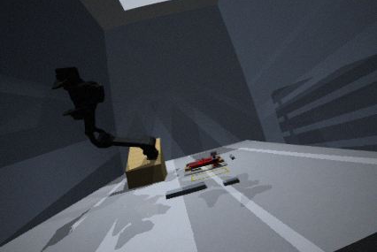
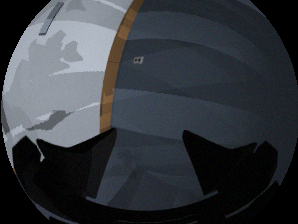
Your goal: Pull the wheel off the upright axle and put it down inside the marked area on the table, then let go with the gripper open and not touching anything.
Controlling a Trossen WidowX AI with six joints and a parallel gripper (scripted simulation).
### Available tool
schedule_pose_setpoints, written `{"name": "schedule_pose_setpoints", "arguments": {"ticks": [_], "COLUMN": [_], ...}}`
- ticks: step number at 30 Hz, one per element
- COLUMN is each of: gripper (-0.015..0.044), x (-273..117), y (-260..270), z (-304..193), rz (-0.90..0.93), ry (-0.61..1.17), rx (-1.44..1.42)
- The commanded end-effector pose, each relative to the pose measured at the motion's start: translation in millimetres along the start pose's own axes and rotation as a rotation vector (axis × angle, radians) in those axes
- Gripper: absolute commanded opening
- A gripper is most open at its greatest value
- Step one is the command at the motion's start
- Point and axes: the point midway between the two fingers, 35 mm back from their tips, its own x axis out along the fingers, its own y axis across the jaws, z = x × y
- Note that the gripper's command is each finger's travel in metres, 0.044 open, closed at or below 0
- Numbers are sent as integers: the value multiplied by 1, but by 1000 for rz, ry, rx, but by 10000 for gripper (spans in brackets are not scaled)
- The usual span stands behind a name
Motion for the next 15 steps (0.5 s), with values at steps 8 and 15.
{"name": "schedule_pose_setpoints", "arguments": {"ticks": [8,15], "gripper": [300,300], "x": [7,11], "y": [-17,-29], "z": [67,130], "rz": [-30,-82], "ry": [-73,-195], "rx": [-24,-37]}}
